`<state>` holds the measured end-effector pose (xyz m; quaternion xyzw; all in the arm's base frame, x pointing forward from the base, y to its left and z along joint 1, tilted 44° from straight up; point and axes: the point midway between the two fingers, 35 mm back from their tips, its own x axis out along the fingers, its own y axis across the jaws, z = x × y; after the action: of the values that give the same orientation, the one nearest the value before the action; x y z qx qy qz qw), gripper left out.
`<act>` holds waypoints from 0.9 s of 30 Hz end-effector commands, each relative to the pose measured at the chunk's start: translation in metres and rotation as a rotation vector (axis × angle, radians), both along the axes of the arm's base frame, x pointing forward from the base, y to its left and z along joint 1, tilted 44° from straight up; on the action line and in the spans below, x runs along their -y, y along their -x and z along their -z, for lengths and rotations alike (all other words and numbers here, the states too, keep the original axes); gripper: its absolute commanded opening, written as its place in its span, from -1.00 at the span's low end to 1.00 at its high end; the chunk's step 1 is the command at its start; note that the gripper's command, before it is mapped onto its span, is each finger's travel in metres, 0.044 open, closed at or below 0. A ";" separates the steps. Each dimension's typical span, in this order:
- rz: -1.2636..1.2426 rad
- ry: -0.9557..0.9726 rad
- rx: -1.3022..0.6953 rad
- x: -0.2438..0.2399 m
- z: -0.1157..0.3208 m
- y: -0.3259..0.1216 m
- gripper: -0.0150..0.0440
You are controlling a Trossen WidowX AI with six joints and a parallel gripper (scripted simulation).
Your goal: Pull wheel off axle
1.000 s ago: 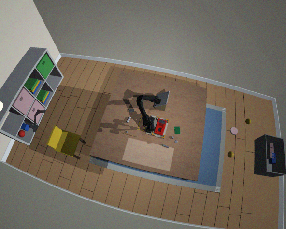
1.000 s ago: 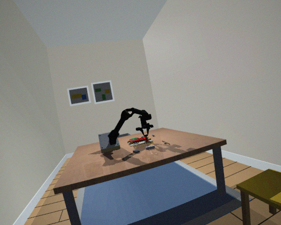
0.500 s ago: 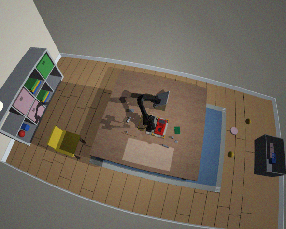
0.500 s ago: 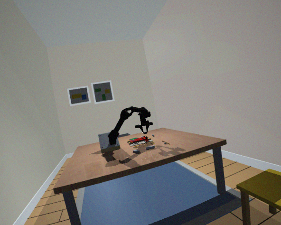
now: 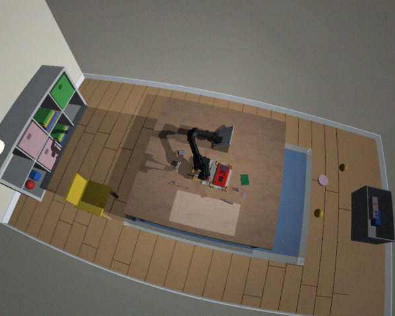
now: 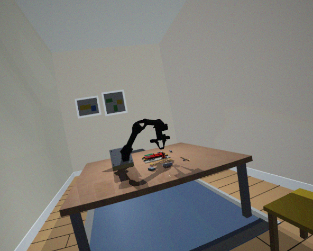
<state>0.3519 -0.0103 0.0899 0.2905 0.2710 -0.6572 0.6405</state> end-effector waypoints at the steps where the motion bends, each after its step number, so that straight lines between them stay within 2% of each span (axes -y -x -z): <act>1: -0.001 0.006 -0.011 0.008 -0.006 0.007 -0.49; 27: 0.001 0.007 -0.010 0.048 -0.051 0.051 -0.49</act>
<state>0.3072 -0.0544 0.1391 0.2904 0.2698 -0.6579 0.6403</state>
